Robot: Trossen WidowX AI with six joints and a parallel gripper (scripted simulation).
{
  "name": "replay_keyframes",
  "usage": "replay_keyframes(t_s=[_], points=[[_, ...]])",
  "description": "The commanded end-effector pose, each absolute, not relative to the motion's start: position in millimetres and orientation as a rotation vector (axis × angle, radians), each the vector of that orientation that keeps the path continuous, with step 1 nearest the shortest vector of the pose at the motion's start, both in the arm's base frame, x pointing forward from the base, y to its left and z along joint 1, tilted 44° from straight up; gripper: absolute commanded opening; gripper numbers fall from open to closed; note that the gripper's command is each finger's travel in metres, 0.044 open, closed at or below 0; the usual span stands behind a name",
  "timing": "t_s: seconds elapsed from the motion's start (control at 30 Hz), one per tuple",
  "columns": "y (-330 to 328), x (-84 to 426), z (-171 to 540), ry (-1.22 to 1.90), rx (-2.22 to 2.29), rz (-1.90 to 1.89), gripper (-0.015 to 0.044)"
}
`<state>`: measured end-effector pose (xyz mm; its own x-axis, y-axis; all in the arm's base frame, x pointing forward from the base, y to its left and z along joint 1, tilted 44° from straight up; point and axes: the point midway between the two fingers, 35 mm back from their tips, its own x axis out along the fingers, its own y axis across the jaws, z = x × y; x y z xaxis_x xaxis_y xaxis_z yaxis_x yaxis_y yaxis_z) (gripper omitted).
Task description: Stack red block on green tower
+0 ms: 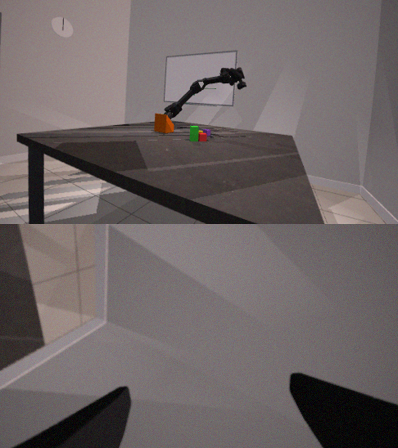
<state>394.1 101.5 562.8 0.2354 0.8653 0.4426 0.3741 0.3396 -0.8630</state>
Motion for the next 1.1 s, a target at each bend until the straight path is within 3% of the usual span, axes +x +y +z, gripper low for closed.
replay_keyframes(t_s=[0.0, 0.37, 0.6, 0.83, 1.07], points=[[101, 396, 562, -1.35, -1.246, 0.5, 0.0426], [45, 506, 464, -0.782, -1.054, 0.564, 0.044], [6, 545, 380, -0.431, -0.935, 0.587, 0.044], [-26, 556, 275, -0.061, -0.817, 0.662, 0.044], [-50, 531, 174, 0.295, -0.673, 0.761, 0.044]])
